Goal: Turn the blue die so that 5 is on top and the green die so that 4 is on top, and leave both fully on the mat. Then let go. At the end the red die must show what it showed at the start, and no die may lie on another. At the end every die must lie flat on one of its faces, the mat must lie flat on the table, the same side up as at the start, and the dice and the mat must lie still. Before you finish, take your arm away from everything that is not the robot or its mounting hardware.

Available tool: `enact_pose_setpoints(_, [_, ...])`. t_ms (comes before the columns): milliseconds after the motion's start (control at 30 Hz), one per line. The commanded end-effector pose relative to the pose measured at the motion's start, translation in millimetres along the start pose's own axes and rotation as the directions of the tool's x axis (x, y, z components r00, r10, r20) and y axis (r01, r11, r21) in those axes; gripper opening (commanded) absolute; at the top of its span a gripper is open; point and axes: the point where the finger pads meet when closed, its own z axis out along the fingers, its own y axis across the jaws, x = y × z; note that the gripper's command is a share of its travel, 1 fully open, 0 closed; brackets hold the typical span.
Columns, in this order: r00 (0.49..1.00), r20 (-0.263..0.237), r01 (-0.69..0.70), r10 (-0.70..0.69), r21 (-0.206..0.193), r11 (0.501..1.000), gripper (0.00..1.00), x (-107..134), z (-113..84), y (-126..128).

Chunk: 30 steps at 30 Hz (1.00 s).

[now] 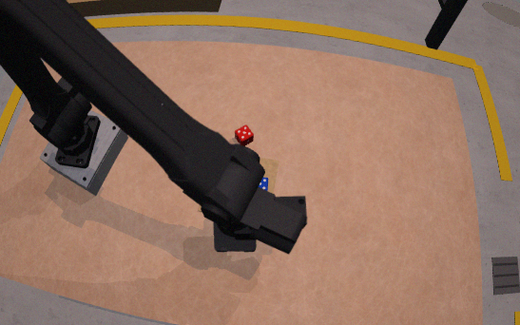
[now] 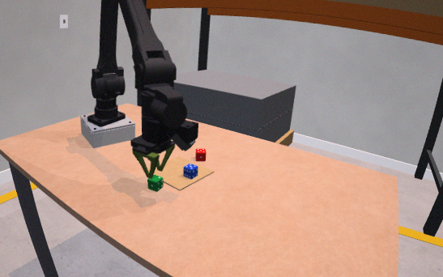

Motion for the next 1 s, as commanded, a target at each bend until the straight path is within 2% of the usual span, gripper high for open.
enact_pose_setpoints(0, [1.000,0.016,0.012,-0.012,0.005,1.000,0.45,-5,2.8,-3])
enact_pose_setpoints(400, [1.000,0.012,0.012,-0.012,0.003,1.000,0.45,-4,15.7,-1])
enact_pose_setpoints(433, [1.000,0.027,0.012,-0.012,0.011,1.000,0.45,-11,13.5,-6])
enact_pose_setpoints(500, [1.000,0.012,0.012,-0.012,0.003,1.000,0.45,-4,22.4,-1])
enact_pose_setpoints(800, [1.000,0.011,0.012,-0.012,0.002,1.000,0.45,-3,38.1,-1])
enact_pose_setpoints(967, [1.000,0.020,0.012,-0.012,0.007,1.000,0.45,-8,37.3,-4])
